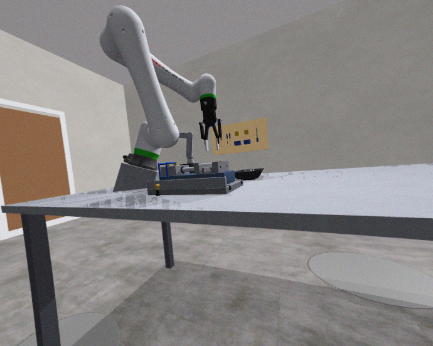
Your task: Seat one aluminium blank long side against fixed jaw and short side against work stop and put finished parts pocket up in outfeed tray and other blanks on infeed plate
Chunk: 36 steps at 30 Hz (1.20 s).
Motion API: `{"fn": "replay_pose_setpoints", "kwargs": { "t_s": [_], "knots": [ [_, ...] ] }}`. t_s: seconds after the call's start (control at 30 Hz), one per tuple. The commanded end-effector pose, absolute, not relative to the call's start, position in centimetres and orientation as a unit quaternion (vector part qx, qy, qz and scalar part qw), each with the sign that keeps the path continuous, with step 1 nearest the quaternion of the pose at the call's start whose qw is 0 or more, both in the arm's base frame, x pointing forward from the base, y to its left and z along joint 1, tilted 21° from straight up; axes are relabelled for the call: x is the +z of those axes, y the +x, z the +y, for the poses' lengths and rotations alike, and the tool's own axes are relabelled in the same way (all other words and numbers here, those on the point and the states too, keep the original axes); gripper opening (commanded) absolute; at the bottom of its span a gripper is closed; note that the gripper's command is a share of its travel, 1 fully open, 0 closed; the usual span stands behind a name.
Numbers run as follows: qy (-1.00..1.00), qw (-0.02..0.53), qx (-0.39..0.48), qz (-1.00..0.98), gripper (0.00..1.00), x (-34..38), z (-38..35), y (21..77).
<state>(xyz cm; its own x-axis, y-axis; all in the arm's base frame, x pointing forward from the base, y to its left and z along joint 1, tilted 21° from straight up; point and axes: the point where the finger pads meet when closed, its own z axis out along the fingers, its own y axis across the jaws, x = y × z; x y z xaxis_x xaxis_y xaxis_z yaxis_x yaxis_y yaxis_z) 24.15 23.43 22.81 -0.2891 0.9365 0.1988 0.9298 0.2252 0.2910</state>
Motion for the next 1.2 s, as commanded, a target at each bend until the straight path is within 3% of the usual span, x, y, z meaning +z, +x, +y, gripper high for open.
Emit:
{"fn": "replay_pose_setpoints", "kwargs": {
  "t_s": [0.0, 1.17],
  "knots": [
    [0.596, 0.009, 0.179, 0.783, 0.40, 22.3, 23.6, 24.3],
    [0.596, 0.009, 0.179, 0.783, 0.40, 12.4, 26.5, 26.5]
  ]
}}
